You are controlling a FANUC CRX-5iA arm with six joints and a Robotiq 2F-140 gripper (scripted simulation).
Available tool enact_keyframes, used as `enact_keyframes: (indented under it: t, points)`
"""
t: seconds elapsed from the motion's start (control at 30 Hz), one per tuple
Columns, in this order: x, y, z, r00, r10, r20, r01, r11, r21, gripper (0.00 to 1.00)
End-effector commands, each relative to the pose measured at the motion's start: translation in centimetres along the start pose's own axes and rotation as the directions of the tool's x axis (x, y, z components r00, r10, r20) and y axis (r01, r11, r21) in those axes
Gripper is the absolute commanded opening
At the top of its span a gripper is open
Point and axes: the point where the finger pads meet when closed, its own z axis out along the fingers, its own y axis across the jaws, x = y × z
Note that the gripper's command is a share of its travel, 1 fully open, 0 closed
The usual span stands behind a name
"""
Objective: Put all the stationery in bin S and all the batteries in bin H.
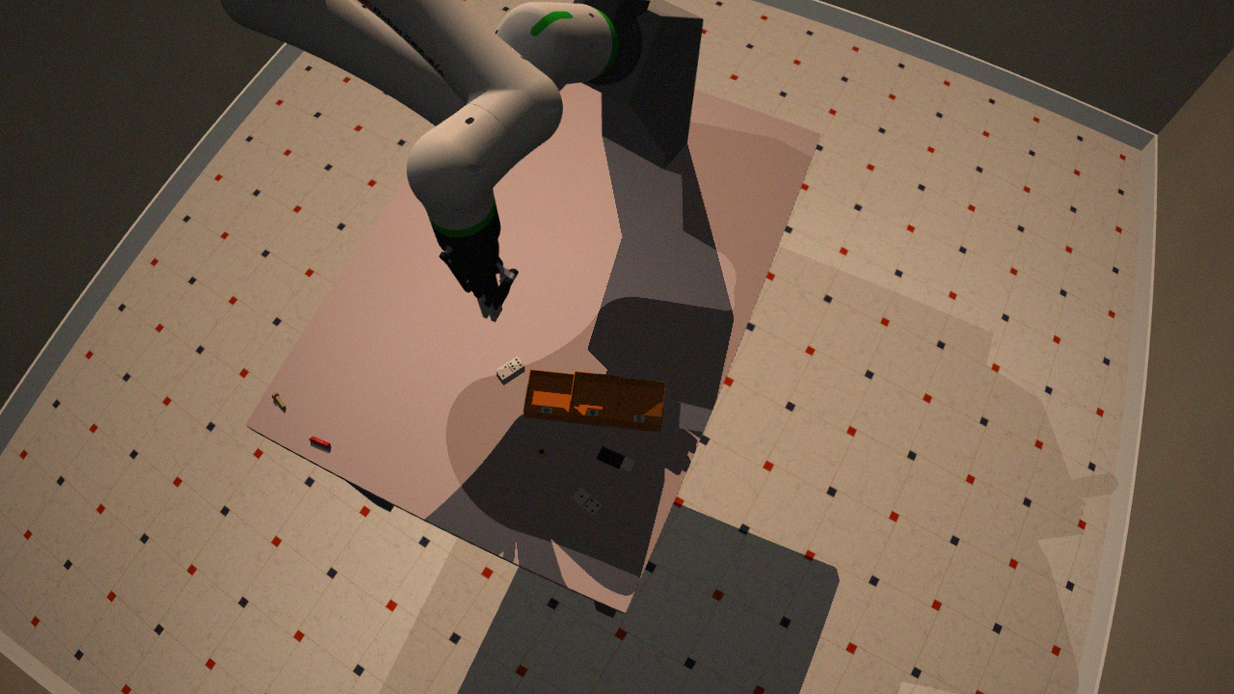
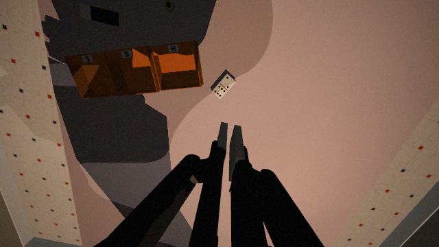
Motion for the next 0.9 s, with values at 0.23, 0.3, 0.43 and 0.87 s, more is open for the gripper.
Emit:
enact_keyframes:
  t: [0.23, 0.3, 0.43, 0.87]
  points:
    - [1.1, -2.8, 2.9, 0.997, -0.081, 0.0, 0.081, 0.997, 0.0, 0.15]
    - [1.6, -3.9, 4.1, 0.997, -0.081, 0.0, 0.081, 0.997, 0.0, 0.15]
    - [2.5, -6.1, 6.4, 0.997, -0.081, 0.0, 0.081, 0.997, 0.0, 0.15]
    - [4.2, -10.4, 11.0, 0.997, -0.081, 0.0, 0.081, 0.997, 0.0, 0.15]
